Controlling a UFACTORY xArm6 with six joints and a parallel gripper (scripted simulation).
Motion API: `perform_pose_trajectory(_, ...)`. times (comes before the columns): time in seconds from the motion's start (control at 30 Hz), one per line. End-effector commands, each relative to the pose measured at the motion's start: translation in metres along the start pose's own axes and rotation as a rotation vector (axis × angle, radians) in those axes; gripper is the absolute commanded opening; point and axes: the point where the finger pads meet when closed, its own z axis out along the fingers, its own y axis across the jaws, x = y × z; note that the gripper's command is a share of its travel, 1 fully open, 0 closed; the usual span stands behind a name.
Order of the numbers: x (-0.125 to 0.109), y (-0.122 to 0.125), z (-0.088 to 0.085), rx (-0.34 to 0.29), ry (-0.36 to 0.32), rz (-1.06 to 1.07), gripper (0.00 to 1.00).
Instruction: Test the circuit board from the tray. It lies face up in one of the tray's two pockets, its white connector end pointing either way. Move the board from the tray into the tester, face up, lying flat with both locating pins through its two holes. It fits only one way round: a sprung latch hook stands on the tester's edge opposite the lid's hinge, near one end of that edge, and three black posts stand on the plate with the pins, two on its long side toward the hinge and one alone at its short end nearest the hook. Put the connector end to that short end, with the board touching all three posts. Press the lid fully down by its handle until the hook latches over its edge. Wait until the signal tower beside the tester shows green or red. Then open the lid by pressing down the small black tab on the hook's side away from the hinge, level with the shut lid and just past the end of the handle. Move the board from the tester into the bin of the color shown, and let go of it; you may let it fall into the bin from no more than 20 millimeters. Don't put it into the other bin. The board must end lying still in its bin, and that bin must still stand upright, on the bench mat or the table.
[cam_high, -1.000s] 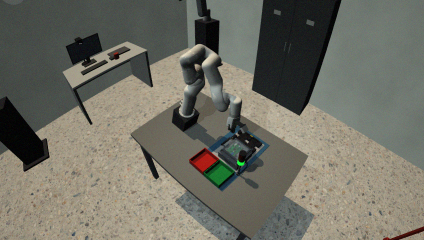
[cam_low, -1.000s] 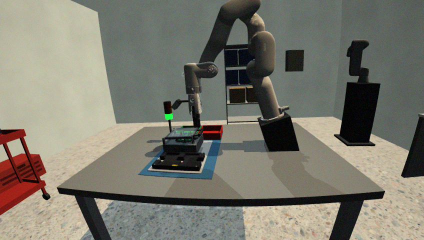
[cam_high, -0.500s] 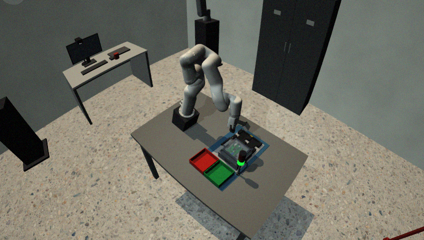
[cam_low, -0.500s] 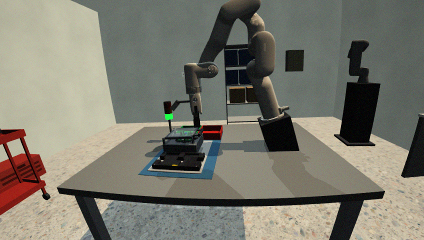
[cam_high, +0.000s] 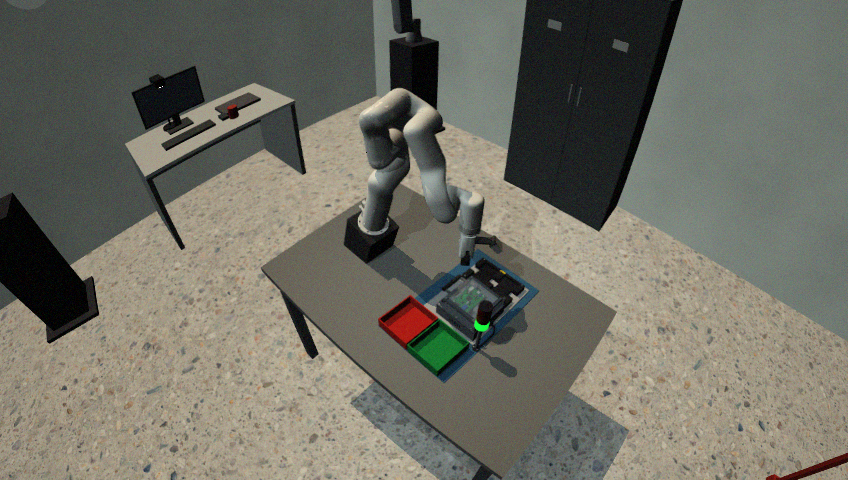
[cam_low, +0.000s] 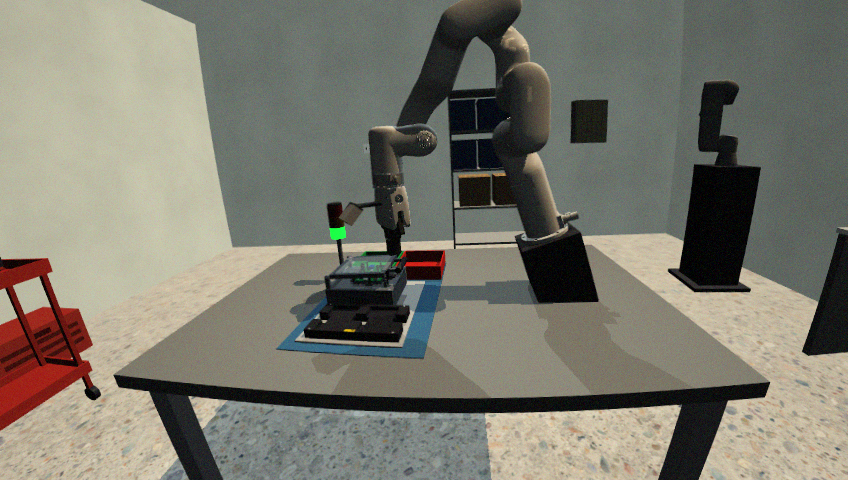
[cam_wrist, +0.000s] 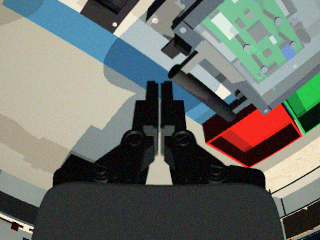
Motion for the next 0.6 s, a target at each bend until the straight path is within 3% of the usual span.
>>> perform_pose_trajectory(0.0, 0.0012, 0.0006, -0.0009, 0.019, 0.008, -0.166, 0.00)
perform_pose_trajectory(0.57, 0.0012, 0.0006, -0.0009, 0.017, 0.012, -0.632, 0.00)
